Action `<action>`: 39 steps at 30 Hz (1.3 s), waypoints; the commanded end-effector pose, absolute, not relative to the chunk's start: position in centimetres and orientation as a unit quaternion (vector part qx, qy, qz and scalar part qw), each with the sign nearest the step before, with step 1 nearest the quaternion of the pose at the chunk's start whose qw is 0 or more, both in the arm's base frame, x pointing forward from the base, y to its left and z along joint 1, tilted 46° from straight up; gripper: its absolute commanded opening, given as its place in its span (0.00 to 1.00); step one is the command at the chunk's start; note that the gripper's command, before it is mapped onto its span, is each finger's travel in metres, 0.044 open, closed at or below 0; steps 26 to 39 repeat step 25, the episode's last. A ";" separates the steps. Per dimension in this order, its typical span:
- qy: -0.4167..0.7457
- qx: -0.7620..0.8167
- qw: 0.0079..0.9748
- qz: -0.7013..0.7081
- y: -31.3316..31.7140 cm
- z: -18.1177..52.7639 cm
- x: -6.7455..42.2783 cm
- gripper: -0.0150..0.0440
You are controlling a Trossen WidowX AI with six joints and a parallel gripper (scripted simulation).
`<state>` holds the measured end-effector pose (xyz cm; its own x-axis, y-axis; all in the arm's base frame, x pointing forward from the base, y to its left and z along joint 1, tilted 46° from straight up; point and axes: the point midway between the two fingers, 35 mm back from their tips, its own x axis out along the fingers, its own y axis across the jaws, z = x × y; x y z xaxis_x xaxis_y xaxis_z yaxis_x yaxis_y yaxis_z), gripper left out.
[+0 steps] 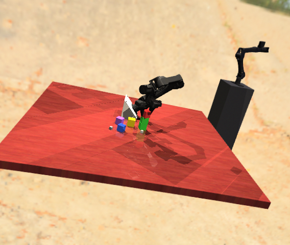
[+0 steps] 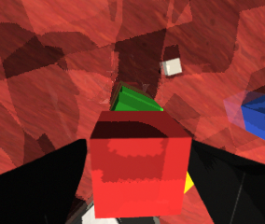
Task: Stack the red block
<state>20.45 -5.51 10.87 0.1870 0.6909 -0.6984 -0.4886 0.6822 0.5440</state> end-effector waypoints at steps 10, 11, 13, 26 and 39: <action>0.507 0.099 0.764 0.386 -5.5 10.9 20.5 1.00; 0.507 0.099 0.764 0.386 -5.5 10.9 20.5 1.00; 0.507 0.099 0.764 0.386 -5.5 10.9 20.5 1.00; 0.507 0.099 0.764 0.386 -5.5 10.9 20.5 1.00; 0.507 0.099 0.764 0.386 -5.5 10.9 20.5 1.00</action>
